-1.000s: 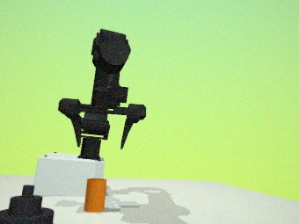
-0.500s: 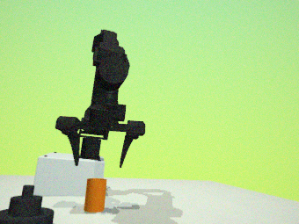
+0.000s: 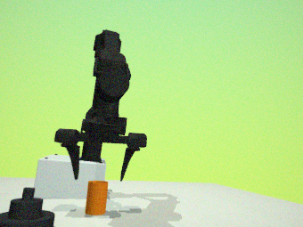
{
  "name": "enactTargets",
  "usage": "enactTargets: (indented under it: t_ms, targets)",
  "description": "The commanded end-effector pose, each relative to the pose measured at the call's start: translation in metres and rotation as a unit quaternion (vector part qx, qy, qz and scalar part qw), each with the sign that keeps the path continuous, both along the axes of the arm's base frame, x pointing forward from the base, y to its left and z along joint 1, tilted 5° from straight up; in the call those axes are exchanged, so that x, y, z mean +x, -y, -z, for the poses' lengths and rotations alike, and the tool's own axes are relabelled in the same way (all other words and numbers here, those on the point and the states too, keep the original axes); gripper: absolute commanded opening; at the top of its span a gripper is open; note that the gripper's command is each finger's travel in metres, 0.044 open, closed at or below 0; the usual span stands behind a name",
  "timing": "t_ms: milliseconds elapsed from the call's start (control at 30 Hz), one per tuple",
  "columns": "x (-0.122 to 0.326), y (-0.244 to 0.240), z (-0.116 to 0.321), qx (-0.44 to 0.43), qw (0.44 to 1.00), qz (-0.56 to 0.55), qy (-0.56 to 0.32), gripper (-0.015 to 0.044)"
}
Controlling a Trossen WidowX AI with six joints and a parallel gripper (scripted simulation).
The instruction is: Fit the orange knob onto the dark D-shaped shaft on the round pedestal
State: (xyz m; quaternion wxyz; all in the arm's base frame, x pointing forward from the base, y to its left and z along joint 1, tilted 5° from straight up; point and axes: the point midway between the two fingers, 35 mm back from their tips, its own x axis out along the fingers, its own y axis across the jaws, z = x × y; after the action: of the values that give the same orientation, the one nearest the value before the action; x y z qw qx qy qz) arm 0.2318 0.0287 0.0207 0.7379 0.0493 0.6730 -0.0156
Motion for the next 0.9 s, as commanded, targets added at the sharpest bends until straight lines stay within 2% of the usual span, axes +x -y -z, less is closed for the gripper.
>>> enactTargets:
  t_ms: [0,867]
  targets:
    - [0.000,0.000,0.008,-0.002,1.000,0.001,-0.002,0.0440]
    - [0.002,-0.001,0.050,-0.001,1.000,0.002,-0.002,0.0440]
